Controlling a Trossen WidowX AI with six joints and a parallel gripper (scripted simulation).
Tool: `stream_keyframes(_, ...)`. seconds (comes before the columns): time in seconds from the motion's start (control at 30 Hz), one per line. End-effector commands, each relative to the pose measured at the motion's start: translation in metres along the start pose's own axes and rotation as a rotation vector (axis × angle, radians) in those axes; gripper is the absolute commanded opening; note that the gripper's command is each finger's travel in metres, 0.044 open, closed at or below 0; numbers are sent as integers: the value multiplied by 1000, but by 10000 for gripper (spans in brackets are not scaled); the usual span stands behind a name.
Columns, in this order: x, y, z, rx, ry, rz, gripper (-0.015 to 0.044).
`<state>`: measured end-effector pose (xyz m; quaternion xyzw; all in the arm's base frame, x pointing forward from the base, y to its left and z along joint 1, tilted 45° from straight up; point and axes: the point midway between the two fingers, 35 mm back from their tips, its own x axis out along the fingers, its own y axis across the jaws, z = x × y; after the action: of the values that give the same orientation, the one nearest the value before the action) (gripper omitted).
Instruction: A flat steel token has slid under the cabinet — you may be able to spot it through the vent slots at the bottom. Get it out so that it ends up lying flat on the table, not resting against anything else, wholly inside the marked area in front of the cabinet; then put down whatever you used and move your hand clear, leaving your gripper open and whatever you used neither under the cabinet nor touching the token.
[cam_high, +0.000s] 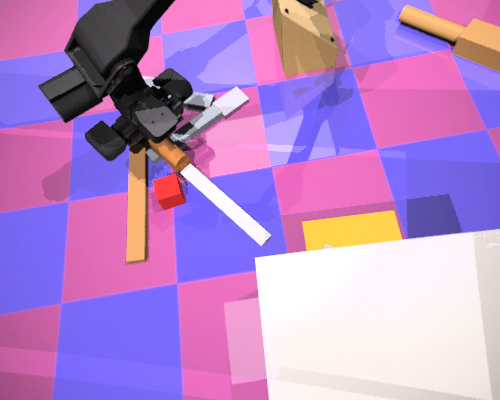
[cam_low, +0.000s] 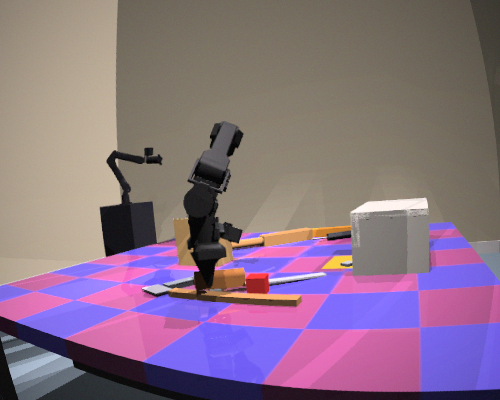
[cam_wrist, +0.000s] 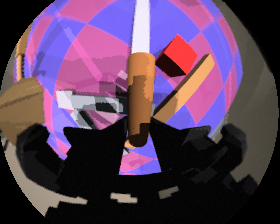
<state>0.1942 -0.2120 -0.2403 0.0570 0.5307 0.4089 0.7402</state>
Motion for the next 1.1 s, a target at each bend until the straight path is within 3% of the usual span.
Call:
stream_keyframes(0.0,3,6,3,7,-7,12,0)
stream_keyframes(1.07,4,7,44,6,-10,13,0)
